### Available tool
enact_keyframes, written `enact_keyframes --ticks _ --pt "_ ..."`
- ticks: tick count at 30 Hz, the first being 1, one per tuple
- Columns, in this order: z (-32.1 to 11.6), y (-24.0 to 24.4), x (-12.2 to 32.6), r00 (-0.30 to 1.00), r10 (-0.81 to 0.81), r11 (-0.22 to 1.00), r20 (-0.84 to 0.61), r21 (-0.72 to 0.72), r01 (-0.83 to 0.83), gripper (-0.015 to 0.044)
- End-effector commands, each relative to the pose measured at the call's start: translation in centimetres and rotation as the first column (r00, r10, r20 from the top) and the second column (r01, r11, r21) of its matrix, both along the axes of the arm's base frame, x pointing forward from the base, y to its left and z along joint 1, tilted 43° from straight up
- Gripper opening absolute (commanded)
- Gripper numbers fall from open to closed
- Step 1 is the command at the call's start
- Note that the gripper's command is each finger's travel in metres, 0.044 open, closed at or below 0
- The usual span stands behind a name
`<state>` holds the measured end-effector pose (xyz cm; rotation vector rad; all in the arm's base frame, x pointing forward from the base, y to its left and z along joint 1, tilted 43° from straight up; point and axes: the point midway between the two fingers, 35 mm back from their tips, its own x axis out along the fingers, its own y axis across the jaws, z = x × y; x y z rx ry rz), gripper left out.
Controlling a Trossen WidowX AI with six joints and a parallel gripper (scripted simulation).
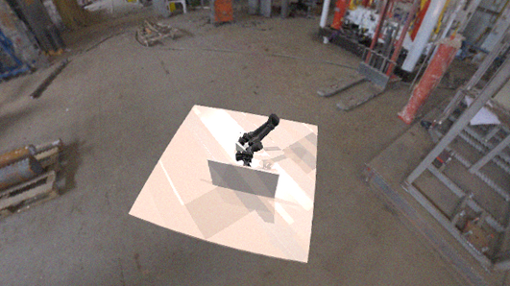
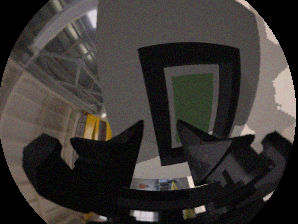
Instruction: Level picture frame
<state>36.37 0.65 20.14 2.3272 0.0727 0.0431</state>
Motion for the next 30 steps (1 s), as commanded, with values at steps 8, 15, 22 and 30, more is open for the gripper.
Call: enact_keyframes --ticks 8,15,22,30 --pt "0.8 -0.2 -3.3 1.0 -0.002 0.995 0.005 -0.104 0.002 0.026" --pt "0.5 -0.4 -8.1 1.0 -0.003 0.966 0.014 -0.259 0.006 0.026" --pt "0.3 -0.5 -9.6 1.0 -0.005 0.95 0.027 -0.312 0.013 0.026" --pt "3.8 -3.9 -11.2 1.0 -0.002 0.906 0.02 -0.423 0.01 0.026"
